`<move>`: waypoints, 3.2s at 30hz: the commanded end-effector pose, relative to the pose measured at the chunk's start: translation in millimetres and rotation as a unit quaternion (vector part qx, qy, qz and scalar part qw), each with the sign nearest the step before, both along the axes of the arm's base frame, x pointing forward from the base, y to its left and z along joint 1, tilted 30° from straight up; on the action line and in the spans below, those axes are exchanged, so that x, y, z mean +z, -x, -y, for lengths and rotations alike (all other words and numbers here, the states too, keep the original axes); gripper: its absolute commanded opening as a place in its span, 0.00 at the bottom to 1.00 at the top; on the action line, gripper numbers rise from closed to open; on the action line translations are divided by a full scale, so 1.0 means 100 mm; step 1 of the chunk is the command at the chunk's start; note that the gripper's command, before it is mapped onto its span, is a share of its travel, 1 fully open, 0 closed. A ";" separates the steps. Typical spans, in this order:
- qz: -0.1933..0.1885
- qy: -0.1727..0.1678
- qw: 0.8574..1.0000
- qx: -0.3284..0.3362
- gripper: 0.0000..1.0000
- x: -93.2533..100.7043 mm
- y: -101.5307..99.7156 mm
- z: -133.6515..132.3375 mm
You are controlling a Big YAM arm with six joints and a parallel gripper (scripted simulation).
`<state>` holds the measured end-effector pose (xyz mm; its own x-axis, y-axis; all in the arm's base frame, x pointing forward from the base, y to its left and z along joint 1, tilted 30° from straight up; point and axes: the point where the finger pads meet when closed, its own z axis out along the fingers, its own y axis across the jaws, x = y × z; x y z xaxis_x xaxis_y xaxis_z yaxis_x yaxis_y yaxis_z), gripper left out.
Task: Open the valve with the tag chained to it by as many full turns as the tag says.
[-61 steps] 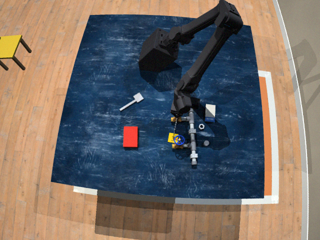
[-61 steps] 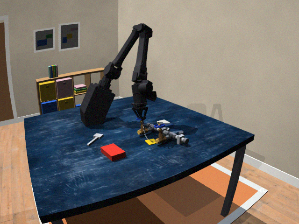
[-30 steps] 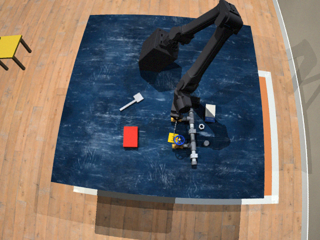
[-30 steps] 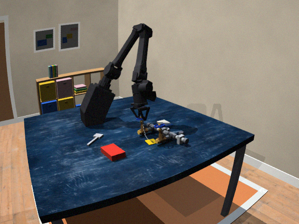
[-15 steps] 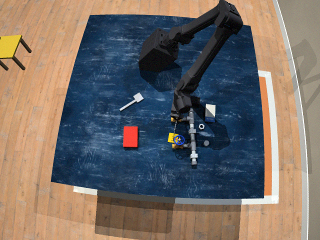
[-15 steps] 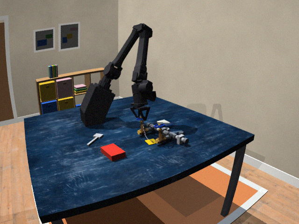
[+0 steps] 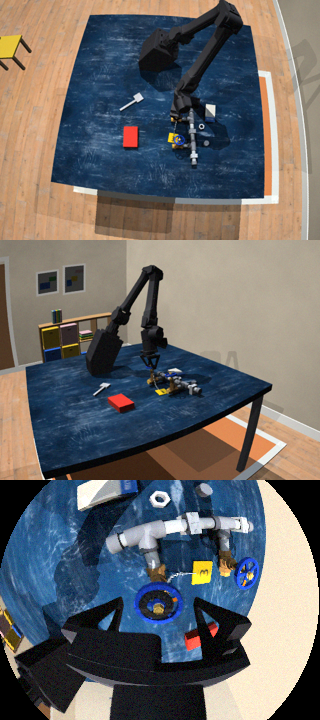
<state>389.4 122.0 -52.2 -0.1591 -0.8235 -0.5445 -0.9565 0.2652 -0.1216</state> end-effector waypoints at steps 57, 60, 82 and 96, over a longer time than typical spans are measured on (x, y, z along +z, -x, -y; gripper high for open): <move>-0.497 -0.254 0.123 -0.821 1.00 0.06 -0.08 -0.01; -0.497 -0.254 0.123 -0.821 1.00 0.06 -0.08 -0.01; -0.498 -0.246 0.119 -0.823 0.00 0.03 -0.01 -0.01; -0.498 -0.246 0.130 -0.822 0.00 0.03 -0.01 -0.01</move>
